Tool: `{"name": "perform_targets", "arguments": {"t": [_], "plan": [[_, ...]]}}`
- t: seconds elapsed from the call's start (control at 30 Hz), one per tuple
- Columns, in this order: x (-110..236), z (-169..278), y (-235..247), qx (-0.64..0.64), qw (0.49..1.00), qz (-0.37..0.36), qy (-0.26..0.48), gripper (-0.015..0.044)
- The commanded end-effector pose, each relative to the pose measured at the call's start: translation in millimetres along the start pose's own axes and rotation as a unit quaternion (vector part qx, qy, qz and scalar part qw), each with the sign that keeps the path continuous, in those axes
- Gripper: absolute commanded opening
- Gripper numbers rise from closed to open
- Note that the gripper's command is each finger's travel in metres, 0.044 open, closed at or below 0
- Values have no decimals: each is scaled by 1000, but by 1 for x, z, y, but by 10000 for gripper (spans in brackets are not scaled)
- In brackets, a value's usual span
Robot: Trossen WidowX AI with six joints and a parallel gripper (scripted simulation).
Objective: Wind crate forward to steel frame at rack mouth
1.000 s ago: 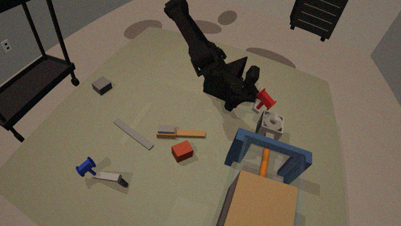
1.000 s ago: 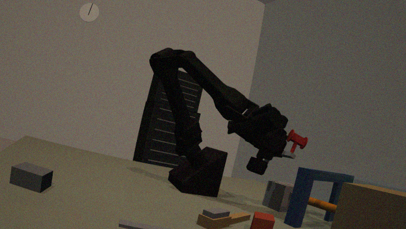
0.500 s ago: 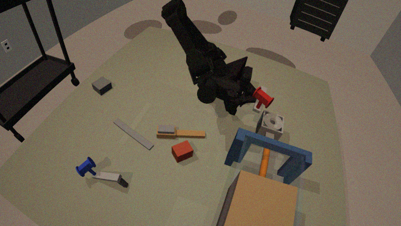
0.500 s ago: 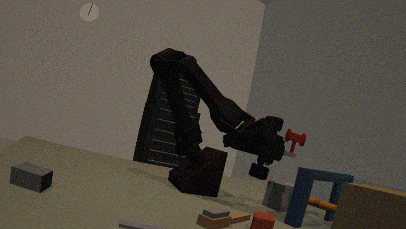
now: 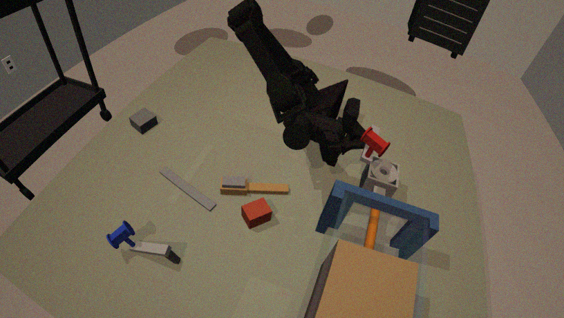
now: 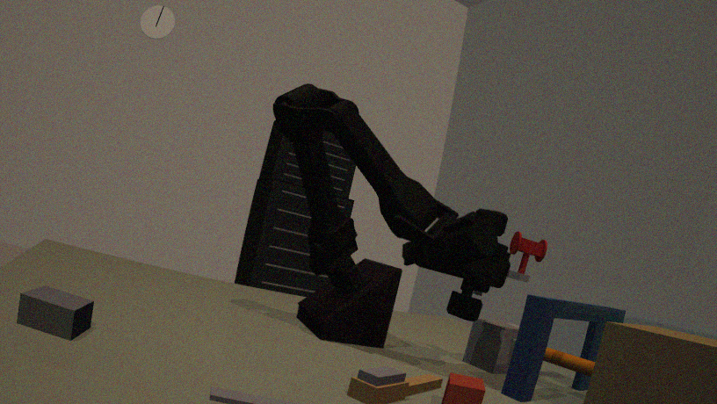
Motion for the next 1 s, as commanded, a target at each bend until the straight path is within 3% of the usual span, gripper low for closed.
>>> {"name": "perform_targets", "arguments": {"t": [0.0, 0.47, 0.97], "plan": [[-12, -8, 4, 5, 1000, -4, -1, 0], [-65, -26, 1, 6, 1000, -7, -1, 0], [-72, -27, -6, 25, 999, -28, 0, 0]]}}
Point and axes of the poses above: the point midway between the two fingers, 35 mm back from their tips, its own x axis back along the fingers, its own y axis across the jaws, z = x × y, the point moved 4 cm from there along x, back along the fingers, and after that the axes turned 6 degrees about -x, right-handed, at the moved point
